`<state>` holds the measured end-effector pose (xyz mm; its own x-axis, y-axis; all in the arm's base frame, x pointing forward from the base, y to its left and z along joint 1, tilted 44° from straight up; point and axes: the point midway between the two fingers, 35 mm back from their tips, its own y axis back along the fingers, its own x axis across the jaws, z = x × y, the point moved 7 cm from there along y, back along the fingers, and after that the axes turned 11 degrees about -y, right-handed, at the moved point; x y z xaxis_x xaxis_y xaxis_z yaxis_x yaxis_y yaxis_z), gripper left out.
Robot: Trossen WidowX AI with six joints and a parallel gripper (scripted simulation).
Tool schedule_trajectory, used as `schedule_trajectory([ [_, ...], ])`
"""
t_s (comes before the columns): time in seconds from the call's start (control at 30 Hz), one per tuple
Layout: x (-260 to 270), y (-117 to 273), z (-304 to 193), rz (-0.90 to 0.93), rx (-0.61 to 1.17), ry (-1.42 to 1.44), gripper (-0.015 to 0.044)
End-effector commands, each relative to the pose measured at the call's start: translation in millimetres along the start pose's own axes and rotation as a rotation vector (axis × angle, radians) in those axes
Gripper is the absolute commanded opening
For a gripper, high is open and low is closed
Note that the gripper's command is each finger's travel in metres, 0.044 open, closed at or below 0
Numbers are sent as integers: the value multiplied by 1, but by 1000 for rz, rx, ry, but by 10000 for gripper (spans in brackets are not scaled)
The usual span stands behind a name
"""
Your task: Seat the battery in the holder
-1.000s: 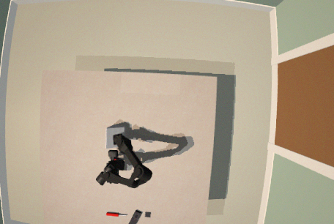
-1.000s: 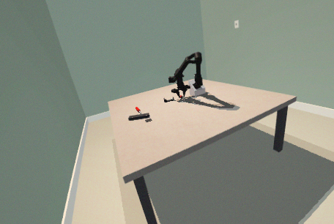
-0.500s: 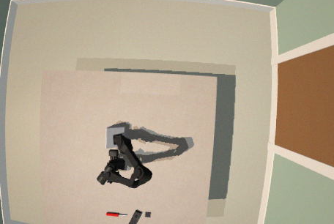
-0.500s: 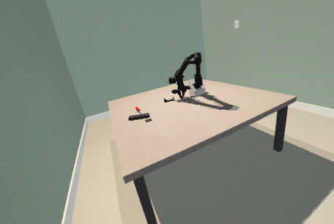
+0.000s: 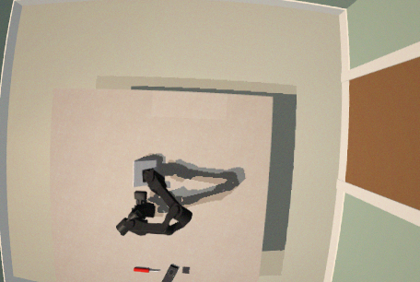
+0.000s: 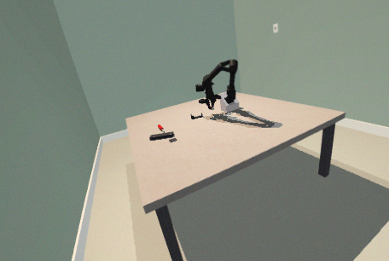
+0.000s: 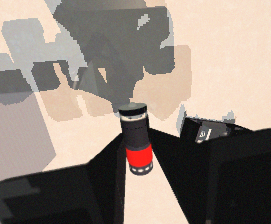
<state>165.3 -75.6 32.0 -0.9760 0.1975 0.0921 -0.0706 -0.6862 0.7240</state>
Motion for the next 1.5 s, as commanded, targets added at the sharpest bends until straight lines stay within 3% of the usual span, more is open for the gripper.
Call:
schedule_trajectory([
  [0.0, -3, 6, -1, 6, 4, -62, 84],
  [1.27, -128, 30, -17, -7, 10, -1809, 84],
  [1.47, -133, 31, -16, -14, 14, -1879, 84],
])
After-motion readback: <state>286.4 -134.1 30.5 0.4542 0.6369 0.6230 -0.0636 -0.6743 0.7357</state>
